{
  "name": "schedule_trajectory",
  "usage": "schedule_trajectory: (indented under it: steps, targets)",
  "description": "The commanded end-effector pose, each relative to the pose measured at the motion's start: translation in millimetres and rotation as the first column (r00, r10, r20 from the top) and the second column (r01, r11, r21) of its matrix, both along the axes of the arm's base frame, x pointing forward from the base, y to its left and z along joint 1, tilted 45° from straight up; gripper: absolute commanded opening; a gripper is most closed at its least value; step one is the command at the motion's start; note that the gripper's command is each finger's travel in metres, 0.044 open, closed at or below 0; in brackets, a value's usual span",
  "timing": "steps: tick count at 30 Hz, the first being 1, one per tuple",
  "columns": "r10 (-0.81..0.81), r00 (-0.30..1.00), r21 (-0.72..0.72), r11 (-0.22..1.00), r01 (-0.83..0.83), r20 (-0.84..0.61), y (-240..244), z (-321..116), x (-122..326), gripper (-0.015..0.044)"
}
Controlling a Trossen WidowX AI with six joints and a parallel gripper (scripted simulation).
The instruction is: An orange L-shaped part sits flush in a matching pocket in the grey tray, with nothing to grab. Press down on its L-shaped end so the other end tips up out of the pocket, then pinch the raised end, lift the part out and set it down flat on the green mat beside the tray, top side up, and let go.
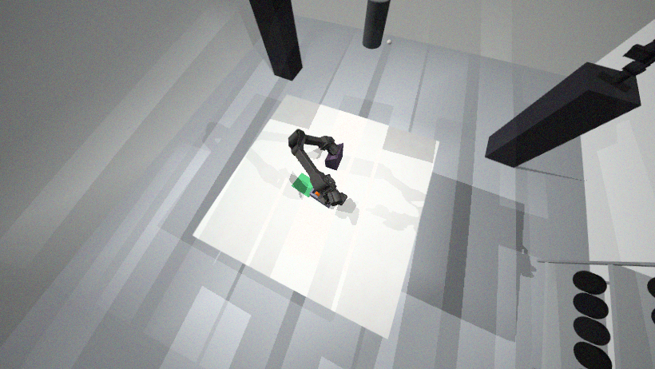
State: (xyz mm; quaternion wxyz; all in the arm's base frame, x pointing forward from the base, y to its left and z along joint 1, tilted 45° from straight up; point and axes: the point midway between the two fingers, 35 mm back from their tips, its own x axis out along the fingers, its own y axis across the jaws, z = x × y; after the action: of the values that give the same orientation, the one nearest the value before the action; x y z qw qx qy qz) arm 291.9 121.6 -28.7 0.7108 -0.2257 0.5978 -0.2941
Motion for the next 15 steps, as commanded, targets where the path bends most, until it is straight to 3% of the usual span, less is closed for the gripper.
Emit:
schedule_trajectory:
  steps: [1,2,6,8,11,15]
  targets:
    - [0.003,1.0,0.001,1.0,-0.003,0.001,0,0,0,0.018]
    - [0.003,1.0,0.001,1.0,-0.003,0.001,0,0,0,0.018]
    - [0.101,0.99,-0.01,0.995,-0.102,-0.097,-5,5,1,0.028]
    - [0.199,0.96,-0.012,0.979,-0.205,-0.198,-10,10,1,0.028]
    - [0.36,0.855,0.014,0.924,-0.383,-0.375,-19,20,1,0.028]
    - [0.528,0.622,0.101,0.803,-0.588,-0.578,-32,32,1,0.028]
